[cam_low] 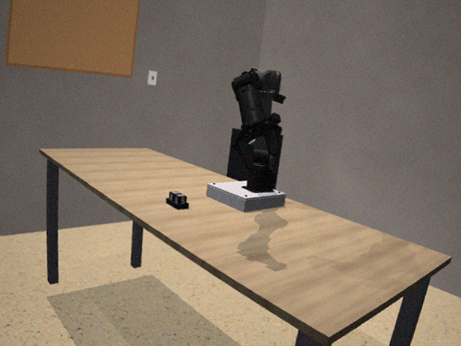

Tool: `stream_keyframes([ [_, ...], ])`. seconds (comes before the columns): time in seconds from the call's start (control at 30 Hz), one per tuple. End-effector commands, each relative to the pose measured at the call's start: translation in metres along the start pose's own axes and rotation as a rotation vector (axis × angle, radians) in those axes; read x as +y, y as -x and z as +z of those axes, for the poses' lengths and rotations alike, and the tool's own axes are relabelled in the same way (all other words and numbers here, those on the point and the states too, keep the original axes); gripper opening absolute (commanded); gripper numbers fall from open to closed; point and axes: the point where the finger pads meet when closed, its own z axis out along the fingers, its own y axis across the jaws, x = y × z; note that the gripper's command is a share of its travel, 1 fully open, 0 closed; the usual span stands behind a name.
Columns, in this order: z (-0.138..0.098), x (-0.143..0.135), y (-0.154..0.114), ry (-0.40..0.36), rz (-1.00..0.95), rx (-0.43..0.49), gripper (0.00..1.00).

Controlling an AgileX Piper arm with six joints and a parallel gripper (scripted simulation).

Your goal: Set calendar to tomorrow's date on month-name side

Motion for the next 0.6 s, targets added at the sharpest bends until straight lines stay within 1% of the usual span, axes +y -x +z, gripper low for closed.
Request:
stream_keyframes([
  [0.0,-0.005,-0.012,0.005,-0.014,-0.013,-0.006,1.00],
  [0.03,-0.020,-0.050,0.019,-0.086,-0.029,-0.016,1.00],
  [0.07,-0.031,-0.077,0.025,-0.160,-0.041,-0.019,1.00],
  [0.1,-0.036,-0.089,0.029,-0.160,-0.041,-0.019,1.00],
  [0.13,-0.052,-0.124,0.034,-0.233,-0.048,-0.014,1.00],
  [0.17,-0.053,-0.127,0.035,-0.233,-0.048,-0.014,1.00],
  [0.2,-0.072,-0.164,0.037,-0.303,-0.051,-0.002,1.00],
  [0.23,-0.085,-0.187,0.035,-0.369,-0.049,0.016,1.00],
  [0.27,-0.092,-0.199,0.035,-0.369,-0.049,0.016,1.00],
  [0.3,-0.111,-0.230,0.030,-0.428,-0.044,0.038,1.00],
  [0.33,-0.126,-0.253,0.024,-0.481,-0.036,0.064,1.00],
  [0.37,-0.129,-0.258,0.023,-0.481,-0.036,0.064,1.00],
  [0.43,-0.161,-0.302,0.005,-0.563,-0.015,0.118,1.00],
  [0.5,-0.184,-0.331,-0.012,-0.617,0.006,0.164,1.00],
  [0.57,-0.184,-0.331,-0.012,-0.617,0.006,0.164,1.00],
])
